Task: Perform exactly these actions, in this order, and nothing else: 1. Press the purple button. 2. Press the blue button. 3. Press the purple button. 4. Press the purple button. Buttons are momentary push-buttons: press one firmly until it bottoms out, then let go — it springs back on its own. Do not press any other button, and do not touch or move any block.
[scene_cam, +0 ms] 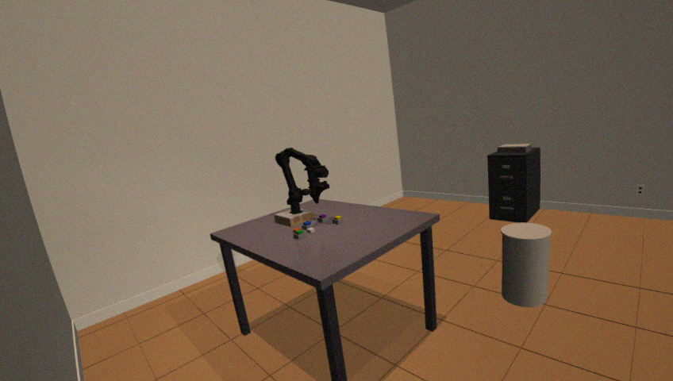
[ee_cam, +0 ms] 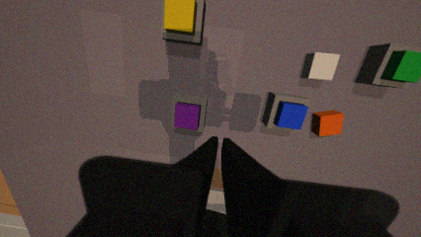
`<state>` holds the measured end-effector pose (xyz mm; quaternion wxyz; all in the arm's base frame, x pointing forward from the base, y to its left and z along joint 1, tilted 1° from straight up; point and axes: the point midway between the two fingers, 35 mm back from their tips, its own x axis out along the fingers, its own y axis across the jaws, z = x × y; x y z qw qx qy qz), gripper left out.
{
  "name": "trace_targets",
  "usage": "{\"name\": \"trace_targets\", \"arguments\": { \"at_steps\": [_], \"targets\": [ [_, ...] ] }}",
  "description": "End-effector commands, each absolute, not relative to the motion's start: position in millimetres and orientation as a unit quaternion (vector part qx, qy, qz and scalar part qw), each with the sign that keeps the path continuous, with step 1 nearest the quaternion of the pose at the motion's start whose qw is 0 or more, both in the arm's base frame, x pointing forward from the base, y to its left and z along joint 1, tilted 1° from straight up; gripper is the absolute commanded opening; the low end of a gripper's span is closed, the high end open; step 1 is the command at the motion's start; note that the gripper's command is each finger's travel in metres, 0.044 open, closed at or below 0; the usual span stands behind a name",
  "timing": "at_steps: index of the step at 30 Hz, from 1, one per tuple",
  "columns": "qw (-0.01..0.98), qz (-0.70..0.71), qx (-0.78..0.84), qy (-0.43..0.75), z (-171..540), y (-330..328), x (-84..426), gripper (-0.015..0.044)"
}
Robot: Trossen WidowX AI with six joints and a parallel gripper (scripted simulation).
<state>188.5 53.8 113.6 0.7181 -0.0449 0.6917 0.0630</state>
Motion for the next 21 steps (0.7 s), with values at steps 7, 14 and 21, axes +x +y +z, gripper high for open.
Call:
{"name": "trace_targets", "arguments": {
  "at_steps": [7, 14, 21],
  "targets": [
    [0.717, 0.059, -0.049, 0.693, 111.8, -36.1, 208.2, 0.0020],
    [0.717, 0.059, -0.050, 0.693, 88.2, -42.6, 210.7, 0.0020],
    [0.717, 0.059, -0.050, 0.693, 49.8, -41.6, 209.8, 0.0020]
  ]
}}
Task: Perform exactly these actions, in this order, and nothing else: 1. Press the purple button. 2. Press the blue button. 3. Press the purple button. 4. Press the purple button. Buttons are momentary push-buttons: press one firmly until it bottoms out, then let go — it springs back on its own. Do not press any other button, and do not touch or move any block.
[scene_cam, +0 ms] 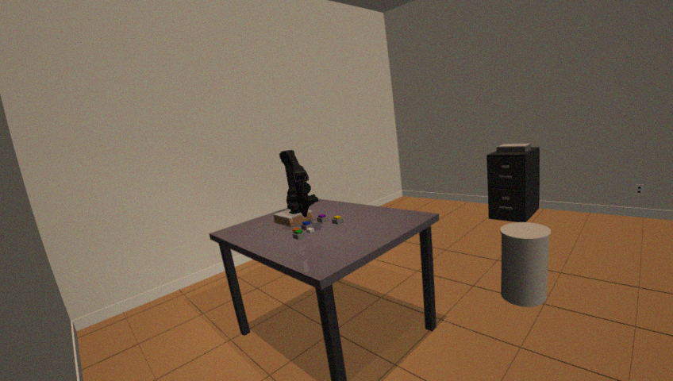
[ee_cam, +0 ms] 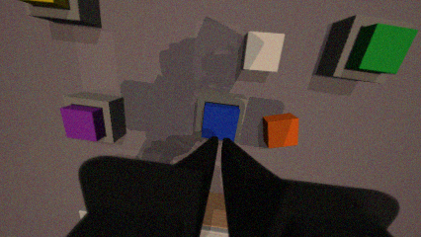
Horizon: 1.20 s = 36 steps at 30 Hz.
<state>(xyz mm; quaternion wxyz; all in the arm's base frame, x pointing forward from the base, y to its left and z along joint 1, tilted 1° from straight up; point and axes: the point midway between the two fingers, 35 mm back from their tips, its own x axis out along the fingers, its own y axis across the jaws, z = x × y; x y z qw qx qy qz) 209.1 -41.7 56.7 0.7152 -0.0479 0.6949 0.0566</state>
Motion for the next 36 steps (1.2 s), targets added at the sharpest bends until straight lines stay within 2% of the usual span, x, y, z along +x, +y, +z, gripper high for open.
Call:
{"name": "trace_targets", "arguments": {
  "at_steps": [1, 36],
  "targets": [
    [0.717, 0.059, -0.050, 0.693, 49.6, -41.6, 209.8, 0.0020],
    [0.717, 0.059, -0.050, 0.693, 14.6, -40.9, 210.7, 0.0020]
  ]
}}
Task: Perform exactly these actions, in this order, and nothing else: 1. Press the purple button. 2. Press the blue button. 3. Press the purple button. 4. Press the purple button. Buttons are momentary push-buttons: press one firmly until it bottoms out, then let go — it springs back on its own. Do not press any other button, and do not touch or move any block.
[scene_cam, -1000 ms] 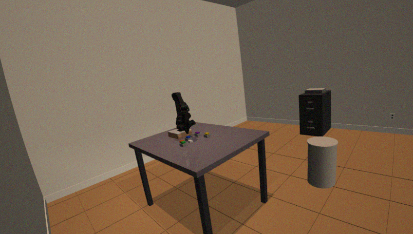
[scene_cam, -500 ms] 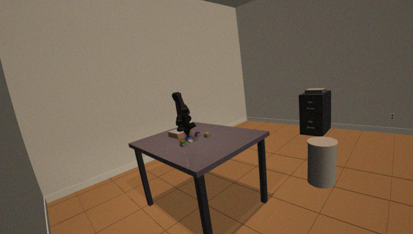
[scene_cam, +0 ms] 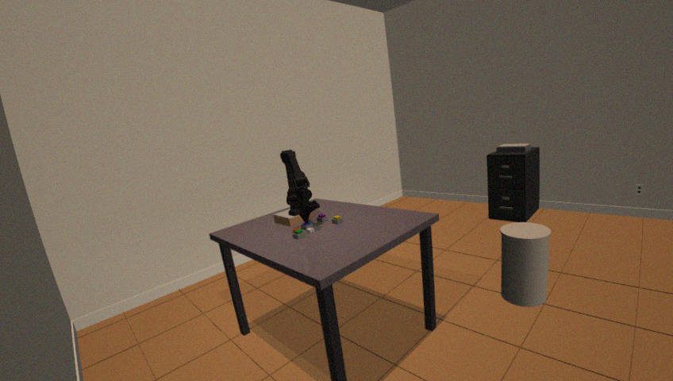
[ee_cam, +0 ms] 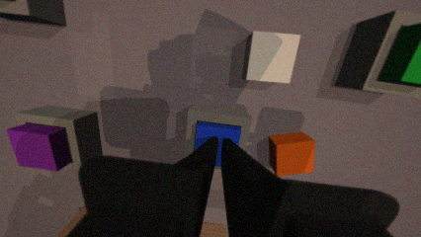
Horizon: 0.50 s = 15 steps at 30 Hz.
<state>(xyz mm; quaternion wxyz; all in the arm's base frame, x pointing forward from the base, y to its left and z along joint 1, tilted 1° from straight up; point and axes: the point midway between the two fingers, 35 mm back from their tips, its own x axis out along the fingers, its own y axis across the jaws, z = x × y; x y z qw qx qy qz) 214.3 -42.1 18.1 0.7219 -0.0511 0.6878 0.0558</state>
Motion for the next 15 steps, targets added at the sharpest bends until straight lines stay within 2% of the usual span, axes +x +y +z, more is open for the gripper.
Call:
{"name": "trace_targets", "arguments": {
  "at_steps": [1, 9, 15],
  "targets": [
    [0.717, 0.059, -0.050, 0.693, 14.6, -40.9, 210.7, 0.0020],
    [0.717, 0.059, -0.050, 0.693, 14.6, -40.9, 210.7, 0.0020],
    [0.717, 0.059, -0.050, 0.693, 49.8, -41.6, 209.8, 0.0020]
  ]
}}
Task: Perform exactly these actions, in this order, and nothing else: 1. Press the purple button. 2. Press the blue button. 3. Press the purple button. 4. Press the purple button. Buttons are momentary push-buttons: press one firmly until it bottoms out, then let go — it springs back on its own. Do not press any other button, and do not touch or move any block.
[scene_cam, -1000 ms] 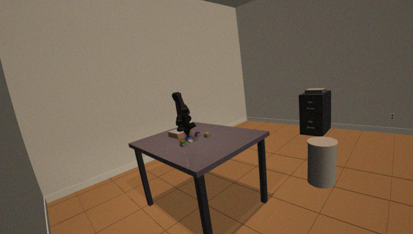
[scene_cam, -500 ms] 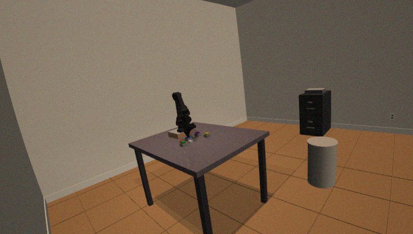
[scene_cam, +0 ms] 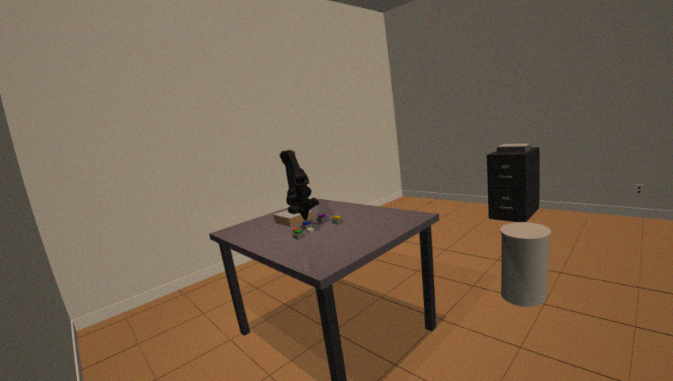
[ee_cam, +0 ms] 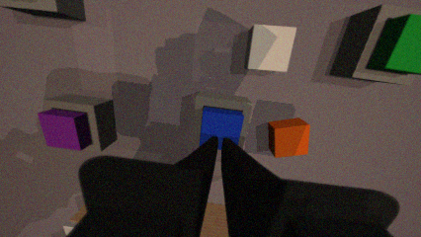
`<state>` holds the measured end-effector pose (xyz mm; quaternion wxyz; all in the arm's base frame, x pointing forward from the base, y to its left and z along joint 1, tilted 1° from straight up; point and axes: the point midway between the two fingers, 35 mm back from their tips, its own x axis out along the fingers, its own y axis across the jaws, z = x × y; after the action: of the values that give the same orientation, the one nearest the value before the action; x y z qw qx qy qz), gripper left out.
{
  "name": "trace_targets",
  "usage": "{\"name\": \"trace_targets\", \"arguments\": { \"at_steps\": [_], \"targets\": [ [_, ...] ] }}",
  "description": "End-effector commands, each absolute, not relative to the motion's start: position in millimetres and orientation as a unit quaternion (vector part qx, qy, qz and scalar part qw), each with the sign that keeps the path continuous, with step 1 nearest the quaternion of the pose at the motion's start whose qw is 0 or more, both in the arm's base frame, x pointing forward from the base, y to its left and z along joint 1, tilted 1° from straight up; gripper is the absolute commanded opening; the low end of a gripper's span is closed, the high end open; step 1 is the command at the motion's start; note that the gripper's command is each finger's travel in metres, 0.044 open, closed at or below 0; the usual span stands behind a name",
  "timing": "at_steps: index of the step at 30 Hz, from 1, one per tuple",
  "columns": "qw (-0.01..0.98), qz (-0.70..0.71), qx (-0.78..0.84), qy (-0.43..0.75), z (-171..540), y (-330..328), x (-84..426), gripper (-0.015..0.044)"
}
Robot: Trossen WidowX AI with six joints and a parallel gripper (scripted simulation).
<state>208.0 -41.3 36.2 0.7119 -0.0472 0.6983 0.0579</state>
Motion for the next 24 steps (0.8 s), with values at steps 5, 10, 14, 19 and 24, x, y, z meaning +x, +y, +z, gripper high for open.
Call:
{"name": "trace_targets", "arguments": {
  "at_steps": [5, 10, 14, 19, 24],
  "targets": [
    [0.717, 0.059, -0.050, 0.693, 72.6, -42.4, 211.1, 0.0020],
    [0.717, 0.059, -0.050, 0.693, 111.7, -42.6, 207.9, 0.0020],
    [0.717, 0.059, -0.049, 0.693, 111.8, -36.1, 208.2, 0.0020],
    [0.717, 0.061, -0.048, 0.693, 112.6, 11.6, 203.8, 0.0020],
    [0.716, 0.063, -0.046, 0.693, 113.2, 57.2, 188.2, 0.0020]
  ]
}}
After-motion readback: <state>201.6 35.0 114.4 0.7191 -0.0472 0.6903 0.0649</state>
